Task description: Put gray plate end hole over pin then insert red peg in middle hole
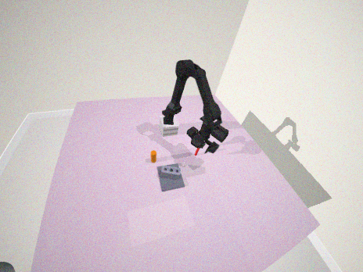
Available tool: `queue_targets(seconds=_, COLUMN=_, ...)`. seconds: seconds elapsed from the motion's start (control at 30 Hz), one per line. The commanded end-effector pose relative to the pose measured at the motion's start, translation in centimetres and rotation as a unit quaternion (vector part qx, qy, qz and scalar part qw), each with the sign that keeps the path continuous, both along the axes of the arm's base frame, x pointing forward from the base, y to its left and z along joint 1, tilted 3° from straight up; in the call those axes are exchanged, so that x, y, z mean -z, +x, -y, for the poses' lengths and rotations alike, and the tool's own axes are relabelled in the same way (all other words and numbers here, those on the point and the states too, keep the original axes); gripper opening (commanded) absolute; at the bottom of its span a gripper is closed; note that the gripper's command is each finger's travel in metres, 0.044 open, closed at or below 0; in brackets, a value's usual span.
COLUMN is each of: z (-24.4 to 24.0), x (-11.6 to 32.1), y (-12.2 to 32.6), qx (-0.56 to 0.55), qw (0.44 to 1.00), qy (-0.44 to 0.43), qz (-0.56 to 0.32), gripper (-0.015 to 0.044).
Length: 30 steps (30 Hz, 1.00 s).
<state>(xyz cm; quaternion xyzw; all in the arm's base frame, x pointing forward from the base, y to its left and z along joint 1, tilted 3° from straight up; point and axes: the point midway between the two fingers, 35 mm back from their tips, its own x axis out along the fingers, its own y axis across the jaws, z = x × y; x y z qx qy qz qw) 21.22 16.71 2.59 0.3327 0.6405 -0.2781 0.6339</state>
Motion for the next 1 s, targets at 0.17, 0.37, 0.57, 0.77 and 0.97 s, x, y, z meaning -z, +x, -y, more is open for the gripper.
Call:
queue_targets(seconds=0.17, z=0.1, x=1.7, y=0.0, qx=0.002, qw=1.0, qy=-0.005, qz=-0.002, gripper=0.044)
queue_targets(seconds=0.37, z=0.1, x=2.6, y=-0.1, qx=0.002, qw=1.0, qy=-0.005, qz=-0.003, gripper=0.044)
queue_targets(seconds=0.57, z=0.1, x=2.7, y=-0.1, qx=0.002, qw=1.0, qy=-0.005, qz=-0.003, gripper=0.0335)
queue_targets(seconds=0.77, z=0.1, x=2.7, y=-0.1, qx=0.002, qw=1.0, qy=-0.005, qz=-0.003, gripper=0.0177)
queue_targets(seconds=0.97, z=0.1, x=2.7, y=-0.1, qx=0.002, qw=1.0, qy=-0.005, qz=-0.003, gripper=0.002)
